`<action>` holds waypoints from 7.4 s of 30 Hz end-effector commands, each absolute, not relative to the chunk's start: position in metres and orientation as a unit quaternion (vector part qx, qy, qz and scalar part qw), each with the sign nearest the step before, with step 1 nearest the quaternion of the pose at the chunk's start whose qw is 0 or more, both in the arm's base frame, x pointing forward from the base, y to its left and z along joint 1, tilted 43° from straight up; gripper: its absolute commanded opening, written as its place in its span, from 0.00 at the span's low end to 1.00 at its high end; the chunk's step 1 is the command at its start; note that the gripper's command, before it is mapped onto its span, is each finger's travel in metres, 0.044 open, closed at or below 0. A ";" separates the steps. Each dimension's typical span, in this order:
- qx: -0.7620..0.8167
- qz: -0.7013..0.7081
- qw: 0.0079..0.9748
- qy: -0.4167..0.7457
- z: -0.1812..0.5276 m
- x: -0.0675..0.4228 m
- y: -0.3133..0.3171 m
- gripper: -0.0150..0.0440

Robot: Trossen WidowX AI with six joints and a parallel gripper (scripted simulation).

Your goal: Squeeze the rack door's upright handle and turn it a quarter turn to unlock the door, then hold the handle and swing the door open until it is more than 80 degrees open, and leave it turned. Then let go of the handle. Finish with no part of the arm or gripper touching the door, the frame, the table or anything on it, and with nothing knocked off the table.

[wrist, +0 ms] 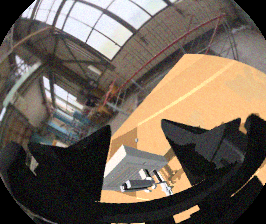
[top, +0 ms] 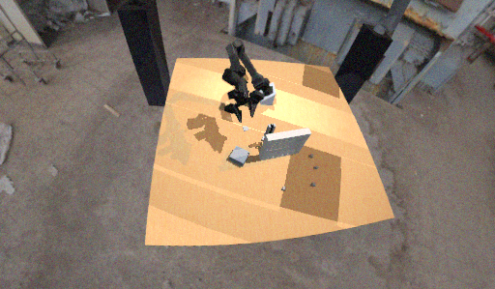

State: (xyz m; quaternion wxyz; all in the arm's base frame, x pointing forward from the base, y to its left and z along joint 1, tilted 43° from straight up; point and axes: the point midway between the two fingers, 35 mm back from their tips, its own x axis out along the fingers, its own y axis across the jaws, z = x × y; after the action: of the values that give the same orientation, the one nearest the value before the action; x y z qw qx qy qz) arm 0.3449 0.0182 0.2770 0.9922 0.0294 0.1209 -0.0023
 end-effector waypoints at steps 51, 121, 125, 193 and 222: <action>-0.303 -0.161 0.715 0.609 0.160 0.337 0.097 0.75; -0.347 -0.166 0.646 0.659 0.110 0.343 0.055 0.32; -0.347 -0.166 0.646 0.659 0.110 0.343 0.055 0.29; 0.330 -0.635 0.655 0.243 0.110 0.343 0.055 0.60; -0.084 -0.397 0.728 0.552 0.110 0.343 0.055 0.75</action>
State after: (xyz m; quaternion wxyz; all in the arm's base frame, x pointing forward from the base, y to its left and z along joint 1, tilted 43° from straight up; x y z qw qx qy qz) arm 0.3434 0.0530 0.1127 0.7345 -0.0107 0.5062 -0.4519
